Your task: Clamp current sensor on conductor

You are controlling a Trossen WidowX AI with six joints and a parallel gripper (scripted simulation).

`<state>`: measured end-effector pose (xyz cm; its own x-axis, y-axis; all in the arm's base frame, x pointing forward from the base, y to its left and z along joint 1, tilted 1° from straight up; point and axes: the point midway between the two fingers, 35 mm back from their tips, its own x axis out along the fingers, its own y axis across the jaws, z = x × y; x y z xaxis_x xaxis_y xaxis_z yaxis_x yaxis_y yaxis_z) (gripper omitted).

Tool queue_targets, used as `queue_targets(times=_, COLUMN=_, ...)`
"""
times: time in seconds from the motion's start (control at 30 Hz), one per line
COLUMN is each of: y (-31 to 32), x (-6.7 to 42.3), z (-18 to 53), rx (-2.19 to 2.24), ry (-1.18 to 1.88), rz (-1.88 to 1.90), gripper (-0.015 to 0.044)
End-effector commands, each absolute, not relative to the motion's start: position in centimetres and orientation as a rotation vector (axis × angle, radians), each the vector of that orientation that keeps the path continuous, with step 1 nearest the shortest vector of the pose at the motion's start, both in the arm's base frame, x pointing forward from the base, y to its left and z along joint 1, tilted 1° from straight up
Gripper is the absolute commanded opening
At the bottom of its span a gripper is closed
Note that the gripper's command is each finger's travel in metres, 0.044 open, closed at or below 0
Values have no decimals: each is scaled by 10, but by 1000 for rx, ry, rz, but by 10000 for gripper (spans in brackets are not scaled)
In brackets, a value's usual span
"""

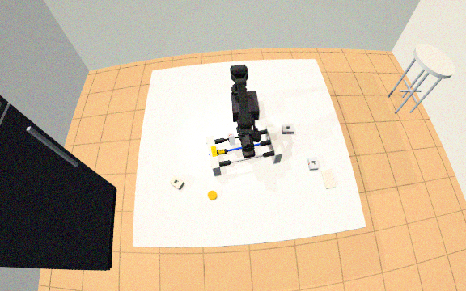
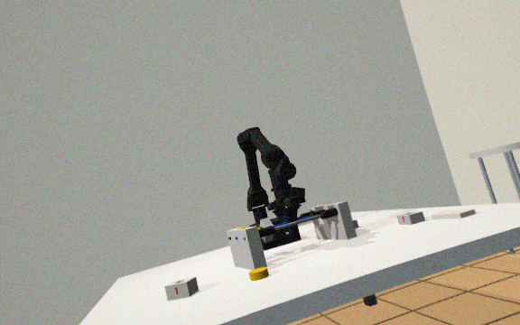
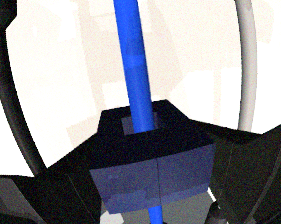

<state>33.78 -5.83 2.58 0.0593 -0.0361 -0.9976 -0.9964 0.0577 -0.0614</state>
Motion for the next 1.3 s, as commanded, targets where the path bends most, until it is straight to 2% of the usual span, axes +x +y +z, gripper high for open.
queue_targets(times=0.0, y=-53, x=338, z=26, rx=-1212, ry=1222, rz=1105, gripper=0)
queue_targets(times=0.43, y=-53, x=339, z=21, rx=-1214, ry=1222, rz=1107, gripper=0)
queue_targets(times=0.77, y=-53, x=338, z=25, rx=-1216, ry=1222, rz=1111, gripper=263)
queue_targets(times=1.27, y=-53, x=338, z=25, rx=-1216, ry=1222, rz=1111, gripper=263)
